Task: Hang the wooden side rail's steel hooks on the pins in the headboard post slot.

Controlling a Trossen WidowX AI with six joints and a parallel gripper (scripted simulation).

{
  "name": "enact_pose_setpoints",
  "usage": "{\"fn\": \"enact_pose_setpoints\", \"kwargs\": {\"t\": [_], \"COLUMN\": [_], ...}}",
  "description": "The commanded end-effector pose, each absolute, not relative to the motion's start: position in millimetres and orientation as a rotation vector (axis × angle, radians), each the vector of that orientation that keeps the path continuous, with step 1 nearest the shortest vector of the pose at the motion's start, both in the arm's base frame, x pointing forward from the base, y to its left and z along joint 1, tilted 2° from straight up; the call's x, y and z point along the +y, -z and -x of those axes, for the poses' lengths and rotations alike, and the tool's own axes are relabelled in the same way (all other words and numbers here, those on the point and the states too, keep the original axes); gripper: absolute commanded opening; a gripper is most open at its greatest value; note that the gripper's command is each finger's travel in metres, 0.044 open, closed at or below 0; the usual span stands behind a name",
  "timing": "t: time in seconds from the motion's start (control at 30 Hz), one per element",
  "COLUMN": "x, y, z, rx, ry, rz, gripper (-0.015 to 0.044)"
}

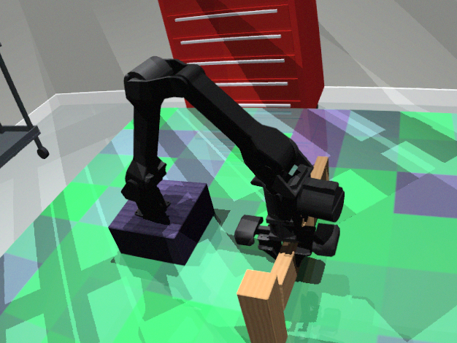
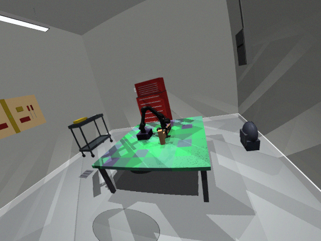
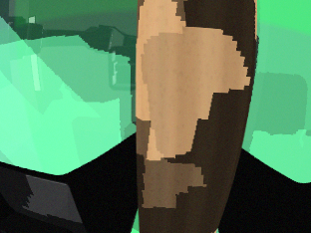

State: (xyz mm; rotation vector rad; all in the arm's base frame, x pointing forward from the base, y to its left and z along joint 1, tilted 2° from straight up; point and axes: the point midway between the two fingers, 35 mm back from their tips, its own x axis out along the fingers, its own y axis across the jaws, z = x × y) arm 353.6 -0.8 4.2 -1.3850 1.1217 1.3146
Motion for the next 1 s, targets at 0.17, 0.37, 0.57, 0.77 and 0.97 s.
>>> {"fn": "enact_pose_setpoints", "kwargs": {"t": [0.17,0.37,0.57,0.77,0.97], "x": [-3.5,-4.0,-4.5,-5.1,-5.7], "y": [-7.5,-8.3,-9.0,-8.6,-8.0], "z": [-355.4,-356.2,-357.0,-357.8,-358.5], "rx": [1.12,1.12,1.12,1.12,1.12], "ry": [-1.309,-1.309,-1.309,-1.309,-1.309], "rz": [1.394,1.394,1.394,1.394,1.394], "gripper": [0.0,0.0,0.0,0.0,0.0]}}
